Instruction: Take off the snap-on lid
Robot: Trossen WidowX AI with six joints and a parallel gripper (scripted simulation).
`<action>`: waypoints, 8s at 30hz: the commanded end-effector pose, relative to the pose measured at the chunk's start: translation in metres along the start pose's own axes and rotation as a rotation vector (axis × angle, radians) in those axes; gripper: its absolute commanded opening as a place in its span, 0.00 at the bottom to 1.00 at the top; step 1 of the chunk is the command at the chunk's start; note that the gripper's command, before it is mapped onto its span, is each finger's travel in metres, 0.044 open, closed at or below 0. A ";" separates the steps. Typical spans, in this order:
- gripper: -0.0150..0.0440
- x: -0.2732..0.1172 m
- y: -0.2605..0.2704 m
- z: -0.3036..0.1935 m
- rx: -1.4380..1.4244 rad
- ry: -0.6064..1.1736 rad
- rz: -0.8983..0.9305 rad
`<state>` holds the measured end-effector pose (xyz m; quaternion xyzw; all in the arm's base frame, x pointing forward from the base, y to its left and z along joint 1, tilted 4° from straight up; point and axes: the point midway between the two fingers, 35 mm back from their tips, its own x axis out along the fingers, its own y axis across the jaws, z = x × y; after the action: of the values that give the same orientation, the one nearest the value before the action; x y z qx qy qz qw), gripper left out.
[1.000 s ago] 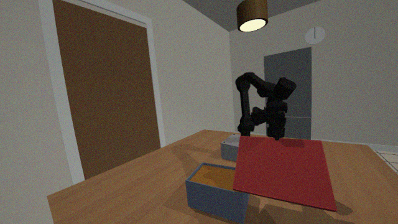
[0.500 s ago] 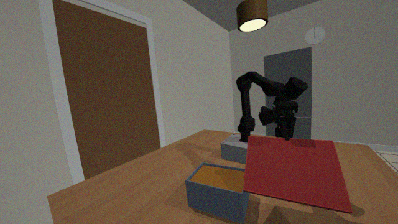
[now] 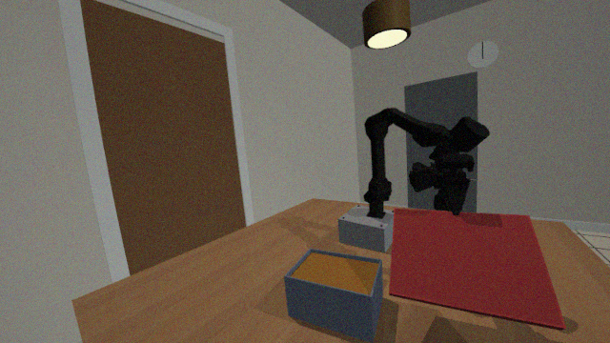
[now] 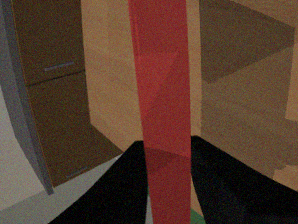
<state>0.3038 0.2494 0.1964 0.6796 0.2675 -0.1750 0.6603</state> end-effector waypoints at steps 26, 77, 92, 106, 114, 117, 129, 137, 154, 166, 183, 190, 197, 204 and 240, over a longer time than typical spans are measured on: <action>0.25 0.007 -0.012 -0.018 0.011 -0.001 0.010; 0.25 0.033 -0.043 -0.018 0.010 -0.001 0.010; 0.25 0.041 -0.052 -0.018 0.010 -0.001 0.010; 0.25 0.048 -0.061 -0.018 0.010 -0.001 0.010; 0.25 0.052 -0.066 -0.018 0.010 -0.001 0.010; 0.25 0.054 -0.068 -0.018 0.010 -0.001 0.010; 0.25 0.060 -0.075 -0.018 0.010 -0.001 0.010; 0.25 0.064 -0.080 -0.018 0.010 -0.001 0.010; 0.25 0.073 -0.090 -0.018 0.010 -0.001 0.010; 0.25 0.080 -0.098 -0.018 0.010 -0.001 0.010; 0.25 0.088 -0.108 -0.018 0.010 -0.001 0.009; 0.25 0.092 -0.113 -0.018 0.010 -0.001 0.009; 0.25 0.096 -0.117 -0.018 0.010 -0.001 0.009; 0.25 0.099 -0.121 -0.018 0.010 -0.001 0.009; 0.39 0.111 -0.129 -0.021 0.010 -0.001 0.009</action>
<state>0.3119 0.2821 0.0256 0.6886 0.2578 -0.1694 0.6562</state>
